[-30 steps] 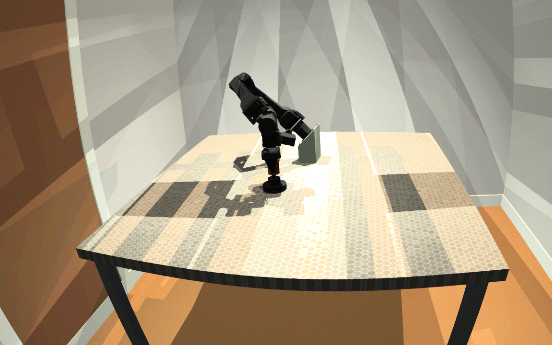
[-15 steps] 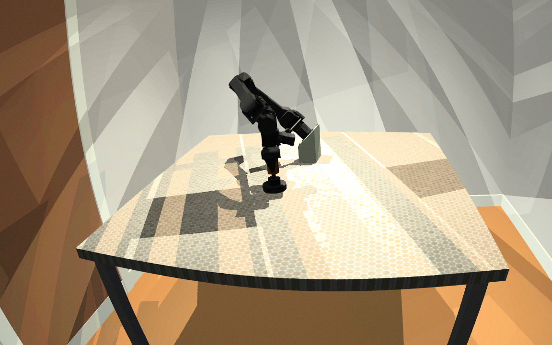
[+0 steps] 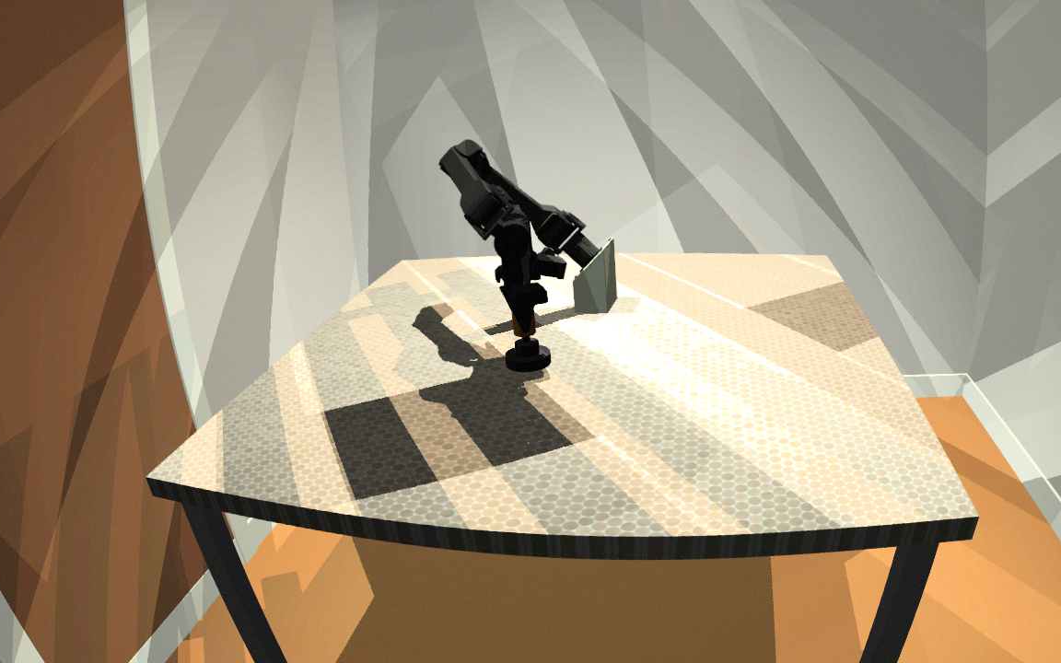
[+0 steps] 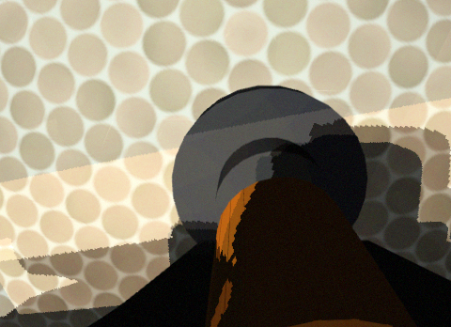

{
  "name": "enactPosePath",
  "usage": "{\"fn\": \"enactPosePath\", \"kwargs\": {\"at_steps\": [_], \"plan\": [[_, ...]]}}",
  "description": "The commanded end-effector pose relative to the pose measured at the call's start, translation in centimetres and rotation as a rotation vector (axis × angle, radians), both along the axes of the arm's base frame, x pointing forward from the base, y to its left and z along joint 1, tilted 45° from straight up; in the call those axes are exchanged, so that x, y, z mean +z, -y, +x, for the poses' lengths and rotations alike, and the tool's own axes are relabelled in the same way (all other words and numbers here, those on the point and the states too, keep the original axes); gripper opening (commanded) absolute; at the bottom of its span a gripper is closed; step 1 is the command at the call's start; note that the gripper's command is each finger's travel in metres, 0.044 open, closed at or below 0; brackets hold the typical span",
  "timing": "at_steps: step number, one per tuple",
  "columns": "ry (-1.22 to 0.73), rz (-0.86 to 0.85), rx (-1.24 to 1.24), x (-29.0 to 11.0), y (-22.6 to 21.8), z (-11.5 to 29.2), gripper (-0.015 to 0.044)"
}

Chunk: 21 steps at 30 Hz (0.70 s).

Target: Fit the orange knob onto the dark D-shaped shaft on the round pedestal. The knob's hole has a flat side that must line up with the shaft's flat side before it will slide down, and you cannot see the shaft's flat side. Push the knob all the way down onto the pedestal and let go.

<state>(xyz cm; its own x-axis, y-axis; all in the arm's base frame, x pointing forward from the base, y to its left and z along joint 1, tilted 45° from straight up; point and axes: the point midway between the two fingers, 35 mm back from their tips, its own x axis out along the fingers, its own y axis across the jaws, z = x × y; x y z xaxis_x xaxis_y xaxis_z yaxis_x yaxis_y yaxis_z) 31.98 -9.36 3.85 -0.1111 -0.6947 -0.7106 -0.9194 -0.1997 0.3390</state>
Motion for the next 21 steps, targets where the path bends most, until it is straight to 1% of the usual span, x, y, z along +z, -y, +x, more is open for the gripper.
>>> {"fn": "enactPosePath", "kwargs": {"at_steps": [1,10,16,21], "plan": [[-0.003,0.0,0.008,-0.07,-0.04,0.05,0.0],[-0.009,0.001,0.014,0.17,-0.52,-0.15,0.0],[-0.141,0.022,0.149,0.12,-0.56,-0.16,0.0],[-0.149,0.023,0.157,0.01,-0.43,-0.08,0.0]]}}
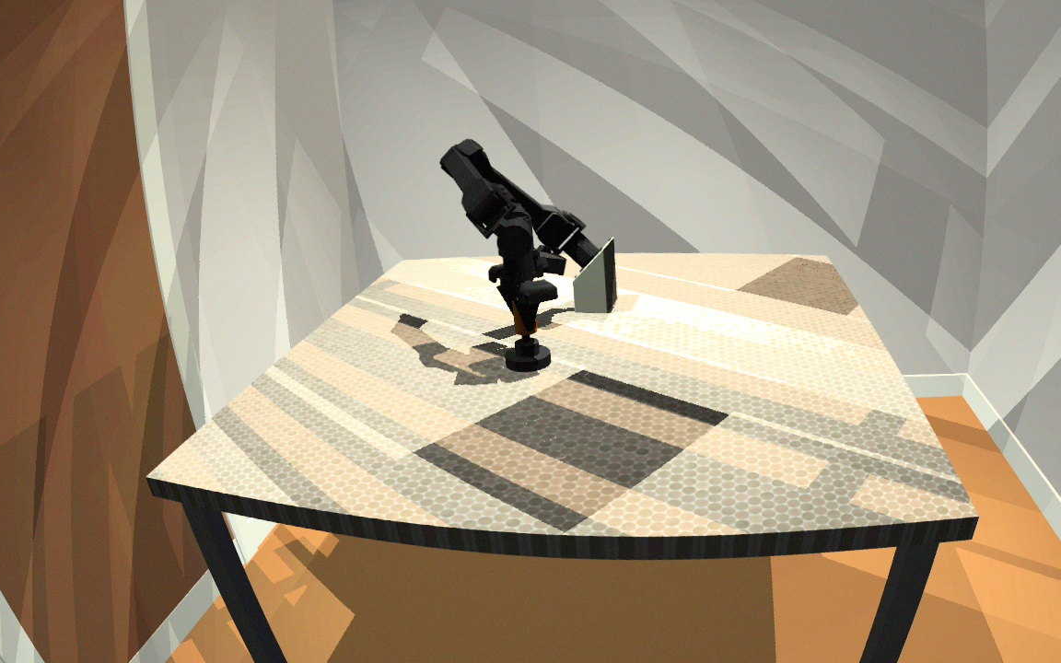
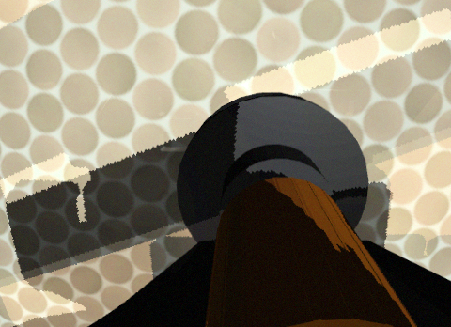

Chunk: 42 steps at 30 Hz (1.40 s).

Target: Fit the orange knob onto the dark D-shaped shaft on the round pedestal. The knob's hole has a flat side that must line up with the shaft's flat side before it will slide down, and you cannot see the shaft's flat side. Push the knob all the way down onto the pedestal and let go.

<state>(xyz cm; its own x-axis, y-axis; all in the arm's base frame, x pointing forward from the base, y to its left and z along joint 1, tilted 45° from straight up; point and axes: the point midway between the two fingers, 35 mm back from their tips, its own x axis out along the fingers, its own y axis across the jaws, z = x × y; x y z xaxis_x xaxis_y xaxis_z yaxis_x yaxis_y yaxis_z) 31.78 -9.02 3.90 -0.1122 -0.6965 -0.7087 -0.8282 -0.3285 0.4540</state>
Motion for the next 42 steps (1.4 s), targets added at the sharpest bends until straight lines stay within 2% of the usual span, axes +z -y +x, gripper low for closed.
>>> {"fn": "enactPosePath", "kwargs": {"at_steps": [1,21,29,42], "plan": [[-0.012,0.004,0.018,-0.04,-0.07,0.13,0.0],[-0.012,0.004,0.018,0.12,-0.17,0.1,0.0],[-0.157,0.028,0.167,0.04,-0.19,0.21,0.0],[-0.157,0.027,0.167,-0.24,0.15,0.06,0.0]]}}
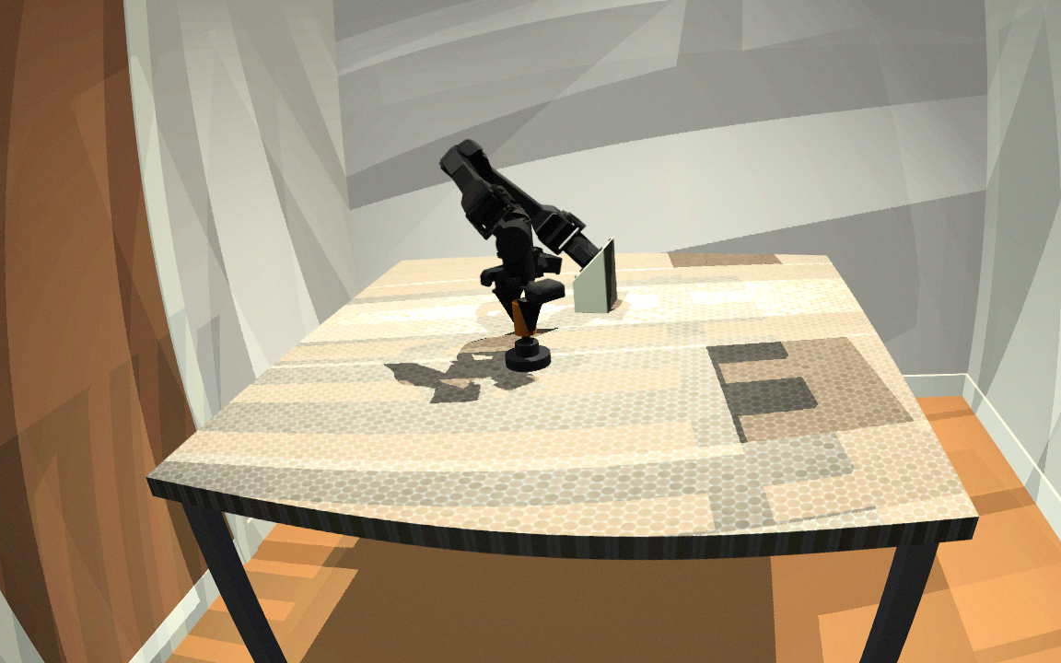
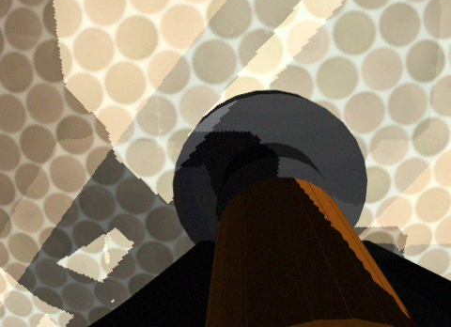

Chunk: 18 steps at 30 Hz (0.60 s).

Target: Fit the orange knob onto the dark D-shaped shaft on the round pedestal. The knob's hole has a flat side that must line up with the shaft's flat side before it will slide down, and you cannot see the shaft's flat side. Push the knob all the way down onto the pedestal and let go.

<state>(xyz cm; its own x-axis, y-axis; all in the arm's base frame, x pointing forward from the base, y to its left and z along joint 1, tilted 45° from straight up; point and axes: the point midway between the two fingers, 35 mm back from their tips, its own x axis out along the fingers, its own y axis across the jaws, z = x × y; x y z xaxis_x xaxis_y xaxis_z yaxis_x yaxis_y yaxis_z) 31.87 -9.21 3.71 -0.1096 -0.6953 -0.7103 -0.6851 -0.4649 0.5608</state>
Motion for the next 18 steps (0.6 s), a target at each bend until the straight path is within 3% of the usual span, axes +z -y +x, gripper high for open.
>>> {"fn": "enactPosePath", "kwargs": {"at_steps": [1,9,18], "plan": [[-0.003,0.0,0.006,-0.05,-0.05,-0.03,0.0],[-0.009,0.002,0.012,0.34,-0.34,0.05,0.0],[-0.148,0.023,0.154,0.25,-0.36,0.34,0.0]]}}
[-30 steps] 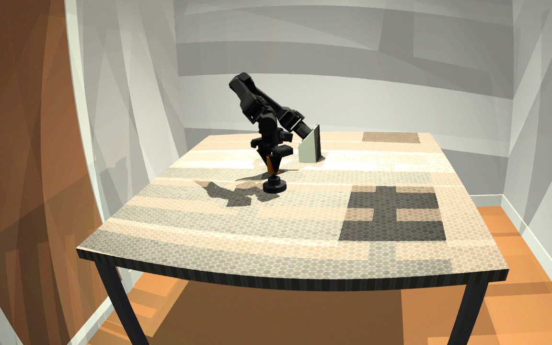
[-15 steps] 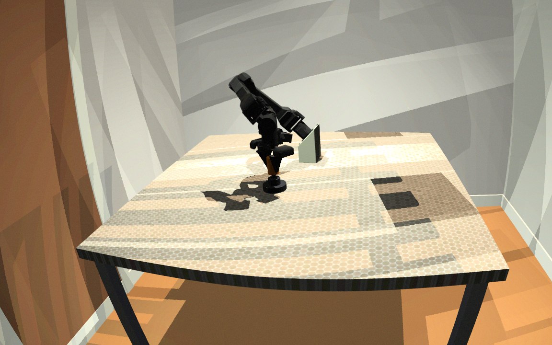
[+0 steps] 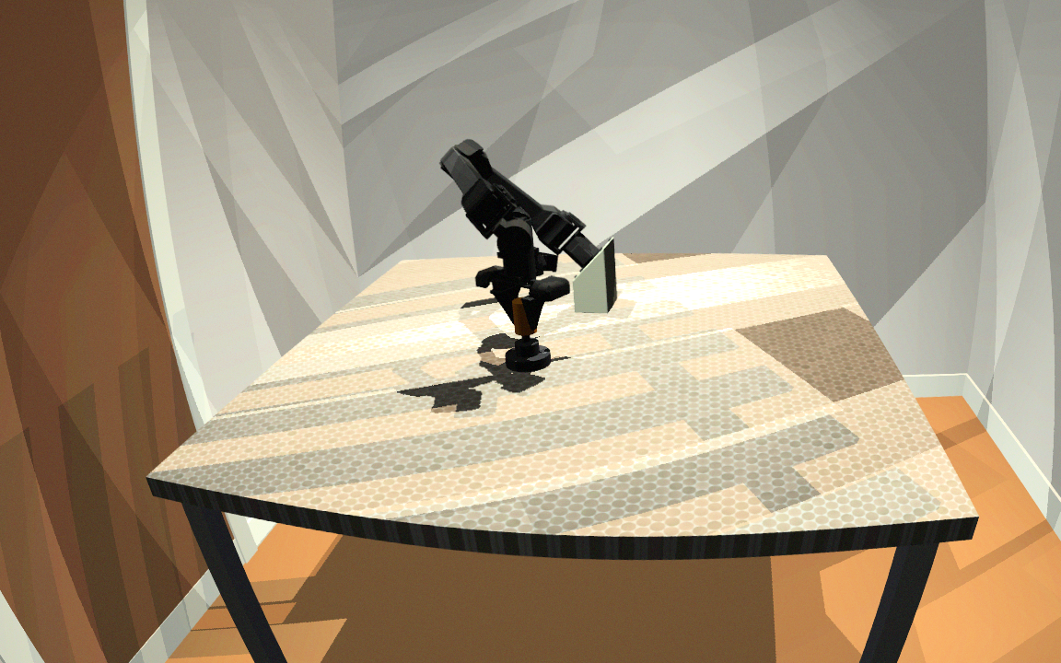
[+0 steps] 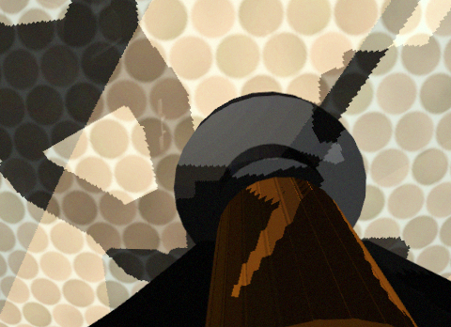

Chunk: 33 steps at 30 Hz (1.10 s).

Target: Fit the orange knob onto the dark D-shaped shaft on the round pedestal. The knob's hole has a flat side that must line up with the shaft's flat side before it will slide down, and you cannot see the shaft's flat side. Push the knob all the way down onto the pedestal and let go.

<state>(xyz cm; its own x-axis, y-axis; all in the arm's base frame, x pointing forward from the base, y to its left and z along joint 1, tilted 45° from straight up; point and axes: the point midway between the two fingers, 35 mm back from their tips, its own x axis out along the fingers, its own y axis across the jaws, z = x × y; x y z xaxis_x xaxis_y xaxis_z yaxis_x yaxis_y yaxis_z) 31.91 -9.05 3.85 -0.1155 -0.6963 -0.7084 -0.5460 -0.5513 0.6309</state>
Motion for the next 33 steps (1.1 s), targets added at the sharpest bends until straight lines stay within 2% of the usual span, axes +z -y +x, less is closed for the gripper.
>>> {"fn": "enactPosePath", "kwargs": {"at_steps": [1,18,25,33], "plan": [[-0.02,0.006,0.032,0.12,-0.18,0.31,0.0],[-0.02,0.006,0.032,0.16,-0.2,0.11,0.0],[-0.159,0.029,0.173,0.11,-0.28,-0.19,0.0],[-0.166,0.03,0.18,-0.04,-0.28,-0.27,0.0]]}}
